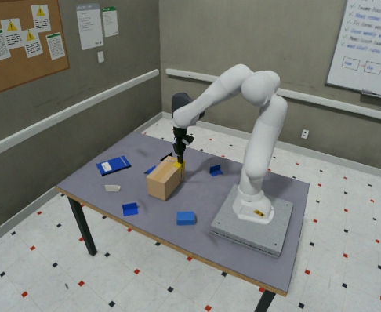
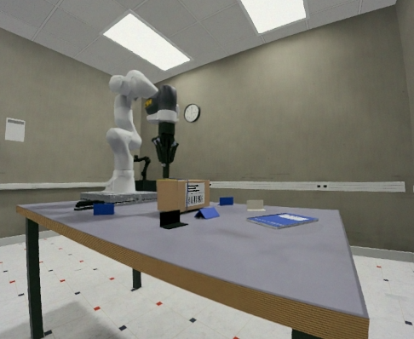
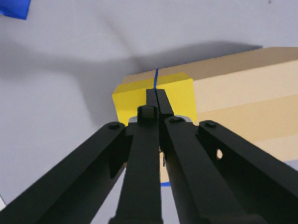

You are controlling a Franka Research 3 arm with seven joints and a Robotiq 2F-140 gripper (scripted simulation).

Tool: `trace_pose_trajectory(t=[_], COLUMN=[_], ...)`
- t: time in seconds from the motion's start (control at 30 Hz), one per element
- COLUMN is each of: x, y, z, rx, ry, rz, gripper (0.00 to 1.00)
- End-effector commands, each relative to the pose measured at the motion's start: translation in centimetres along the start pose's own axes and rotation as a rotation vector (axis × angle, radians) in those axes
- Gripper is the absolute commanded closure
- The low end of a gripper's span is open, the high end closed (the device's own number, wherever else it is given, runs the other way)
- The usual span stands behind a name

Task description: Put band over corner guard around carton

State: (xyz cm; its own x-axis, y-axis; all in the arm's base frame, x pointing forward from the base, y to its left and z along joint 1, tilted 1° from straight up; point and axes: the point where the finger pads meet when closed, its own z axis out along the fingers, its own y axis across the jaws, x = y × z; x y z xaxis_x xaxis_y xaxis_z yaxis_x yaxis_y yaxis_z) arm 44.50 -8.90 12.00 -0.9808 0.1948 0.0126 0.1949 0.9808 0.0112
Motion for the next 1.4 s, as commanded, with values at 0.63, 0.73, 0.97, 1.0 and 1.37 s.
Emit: trace_pose_trajectory(t=[0.63,0.73,0.97,1.0,1.37], x=[-0.09,-0.09,-0.09,-0.09,-0.09], y=[0.02,0.02,0.02,0.02,0.02], z=[0.49,0.49,0.49,0.49,0.49], rx=[-0.002,-0.002,-0.002,-0.002,-0.002], ry=[-0.003,-0.003,-0.003,-0.003,-0.003], rz=[-0.006,-0.006,-0.006,-0.006,-0.006], gripper=[0.82,0.82,0.82,0.82,0.82])
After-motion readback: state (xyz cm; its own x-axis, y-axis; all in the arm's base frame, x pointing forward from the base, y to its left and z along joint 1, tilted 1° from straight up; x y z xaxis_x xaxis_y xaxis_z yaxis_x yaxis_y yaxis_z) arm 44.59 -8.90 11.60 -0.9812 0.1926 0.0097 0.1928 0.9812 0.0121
